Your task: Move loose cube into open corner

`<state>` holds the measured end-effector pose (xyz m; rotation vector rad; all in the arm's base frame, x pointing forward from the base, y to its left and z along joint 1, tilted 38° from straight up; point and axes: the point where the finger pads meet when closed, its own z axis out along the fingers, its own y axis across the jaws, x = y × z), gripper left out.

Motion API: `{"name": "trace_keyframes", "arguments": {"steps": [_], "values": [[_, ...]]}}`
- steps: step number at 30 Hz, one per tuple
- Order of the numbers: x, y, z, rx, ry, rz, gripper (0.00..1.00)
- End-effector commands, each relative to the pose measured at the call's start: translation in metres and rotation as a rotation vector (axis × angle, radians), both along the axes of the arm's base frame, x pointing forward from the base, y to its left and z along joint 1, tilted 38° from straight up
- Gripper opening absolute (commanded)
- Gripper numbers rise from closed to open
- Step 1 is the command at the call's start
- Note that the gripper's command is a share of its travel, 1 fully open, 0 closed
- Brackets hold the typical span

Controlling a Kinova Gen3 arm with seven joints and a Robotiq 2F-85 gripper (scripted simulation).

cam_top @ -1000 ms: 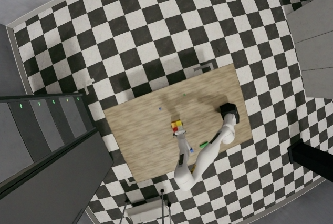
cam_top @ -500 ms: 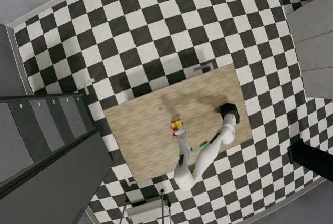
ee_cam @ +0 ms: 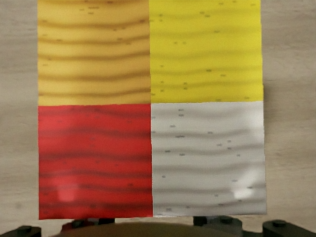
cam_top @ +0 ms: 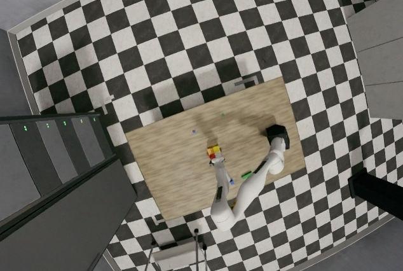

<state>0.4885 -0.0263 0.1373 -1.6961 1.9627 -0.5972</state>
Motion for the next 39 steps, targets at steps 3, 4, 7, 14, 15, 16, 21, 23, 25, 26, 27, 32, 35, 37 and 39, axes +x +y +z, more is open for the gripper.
{"name": "trace_keyframes", "arguments": {"steps": [3,4,7,14,15,16,21,23,25,26,27,32,35,37,39], "values": [[0.0000,-0.0009,0.0005,0.000,-0.001,-0.002,0.52],[0.0000,-0.0009,0.0005,0.000,-0.001,-0.002,0.52],[0.0000,-0.0009,0.0005,0.000,-0.001,-0.002,0.52],[0.0001,-0.0002,0.0006,0.000,-0.001,-0.002,0.52],[0.0001,-0.0002,0.0006,0.000,-0.001,-0.002,0.52],[0.0002,0.0004,0.0006,0.000,-0.001,-0.002,0.52],[0.0007,0.0051,0.0009,0.000,-0.001,-0.002,0.52],[0.0010,0.0069,0.0011,0.000,-0.001,-0.002,0.52],[0.0011,0.0082,0.0012,0.000,-0.001,-0.002,0.52],[0.0012,0.0086,0.0012,0.000,-0.001,-0.002,0.52],[0.0012,0.0089,0.0012,0.000,-0.001,-0.002,0.52],[0.0012,0.0090,0.0012,0.000,-0.001,-0.002,0.52],[0.0009,0.0090,0.0016,0.000,-0.001,-0.002,0.52],[0.0002,0.0090,0.0025,0.000,-0.001,-0.002,0.52],[-0.0010,0.0091,0.0042,0.000,-0.001,-0.002,0.52]]}}
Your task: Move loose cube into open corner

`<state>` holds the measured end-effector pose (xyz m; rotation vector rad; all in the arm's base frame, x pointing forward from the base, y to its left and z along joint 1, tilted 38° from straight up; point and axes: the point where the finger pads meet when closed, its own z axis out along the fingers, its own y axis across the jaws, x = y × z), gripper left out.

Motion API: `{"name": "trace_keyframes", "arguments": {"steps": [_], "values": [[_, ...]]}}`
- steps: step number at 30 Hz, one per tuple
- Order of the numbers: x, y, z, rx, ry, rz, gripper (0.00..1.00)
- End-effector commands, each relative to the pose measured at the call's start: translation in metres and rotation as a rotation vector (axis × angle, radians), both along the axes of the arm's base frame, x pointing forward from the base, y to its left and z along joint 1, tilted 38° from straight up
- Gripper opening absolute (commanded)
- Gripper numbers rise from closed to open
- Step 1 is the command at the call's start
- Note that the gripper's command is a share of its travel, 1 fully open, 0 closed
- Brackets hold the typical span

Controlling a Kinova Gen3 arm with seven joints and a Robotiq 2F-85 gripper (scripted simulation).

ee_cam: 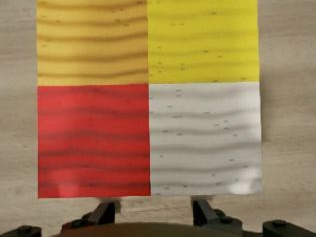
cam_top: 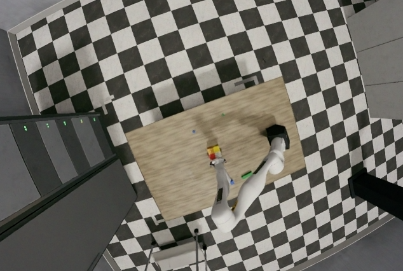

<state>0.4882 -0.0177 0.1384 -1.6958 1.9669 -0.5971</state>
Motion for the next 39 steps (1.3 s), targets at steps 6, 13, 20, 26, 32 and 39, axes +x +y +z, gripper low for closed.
{"name": "trace_keyframes", "arguments": {"steps": [6,13,20,26,32,39], "values": [[-0.009,0.001,0.013,0.000,-0.003,0.001,0.52],[-0.020,0.001,0.028,0.000,-0.003,0.001,0.52],[-0.038,0.002,0.051,0.000,-0.003,0.001,0.52],[-0.045,0.002,0.061,0.000,-0.003,0.001,0.52],[-0.050,0.002,0.067,0.000,-0.003,0.001,0.52],[-0.054,0.002,0.072,0.000,-0.003,0.001,0.52]]}}
